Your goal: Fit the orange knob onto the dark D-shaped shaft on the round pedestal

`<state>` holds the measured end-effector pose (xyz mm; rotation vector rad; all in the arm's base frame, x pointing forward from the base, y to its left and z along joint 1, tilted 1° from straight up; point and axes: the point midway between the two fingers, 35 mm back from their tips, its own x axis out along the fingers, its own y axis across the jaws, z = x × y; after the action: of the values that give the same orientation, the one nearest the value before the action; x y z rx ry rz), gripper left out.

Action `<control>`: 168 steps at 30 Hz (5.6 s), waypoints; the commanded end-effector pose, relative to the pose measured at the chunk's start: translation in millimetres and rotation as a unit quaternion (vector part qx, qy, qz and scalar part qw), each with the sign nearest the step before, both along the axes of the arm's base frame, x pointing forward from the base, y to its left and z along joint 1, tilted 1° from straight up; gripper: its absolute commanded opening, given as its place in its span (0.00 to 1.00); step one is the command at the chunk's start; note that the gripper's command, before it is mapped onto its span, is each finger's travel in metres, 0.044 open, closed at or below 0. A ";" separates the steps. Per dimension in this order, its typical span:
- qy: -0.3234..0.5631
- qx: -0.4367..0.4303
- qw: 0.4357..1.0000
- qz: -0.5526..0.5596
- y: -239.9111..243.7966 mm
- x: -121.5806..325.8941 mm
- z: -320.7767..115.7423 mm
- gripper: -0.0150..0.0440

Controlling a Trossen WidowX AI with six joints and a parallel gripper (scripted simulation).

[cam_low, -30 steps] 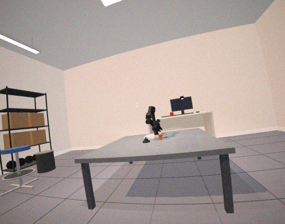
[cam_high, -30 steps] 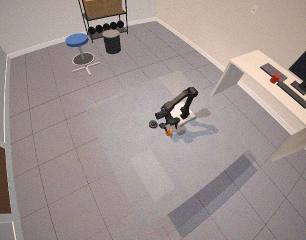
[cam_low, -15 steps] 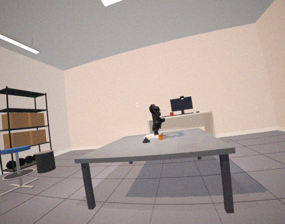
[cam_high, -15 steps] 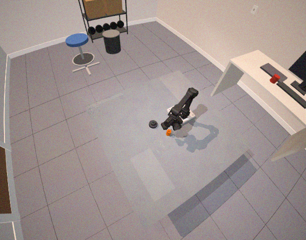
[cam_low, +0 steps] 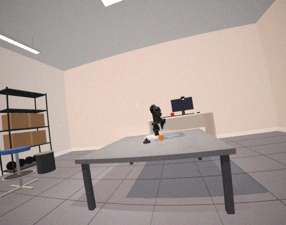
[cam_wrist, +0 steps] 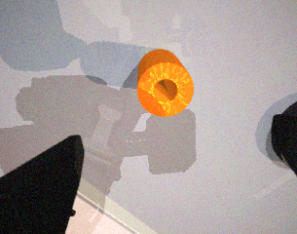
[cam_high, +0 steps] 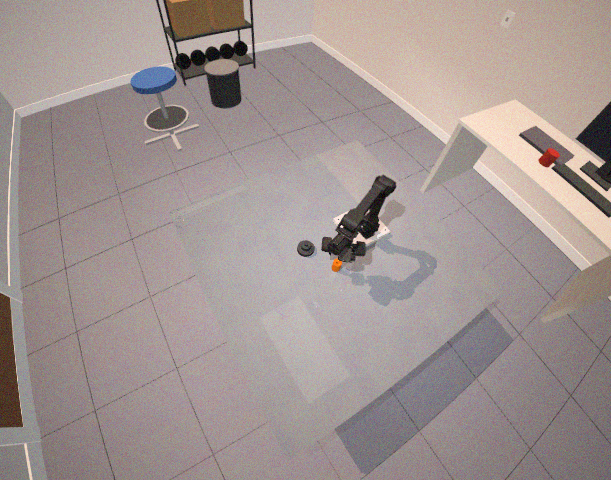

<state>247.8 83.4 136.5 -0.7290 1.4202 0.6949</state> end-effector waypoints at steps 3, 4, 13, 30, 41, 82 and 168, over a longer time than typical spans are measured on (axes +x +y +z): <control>-0.003 0.009 0.942 -0.336 -0.9 0.1 -0.8 1.00; -0.003 0.010 0.928 -0.372 -0.9 0.1 -0.8 1.00; -0.004 0.011 0.916 -0.400 -0.9 0.1 -0.9 1.00; -0.004 0.011 0.916 -0.400 -1.4 1.6 -45.0 1.00; -0.004 0.011 0.916 -0.400 -1.2 3.0 -58.8 1.00; -0.004 0.011 0.916 -0.400 -2.4 3.8 -117.1 0.87; -0.009 0.009 0.916 -0.400 -89.4 59.8 -3.0 0.25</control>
<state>302.4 1.3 133.8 -0.0893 1.5348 0.0510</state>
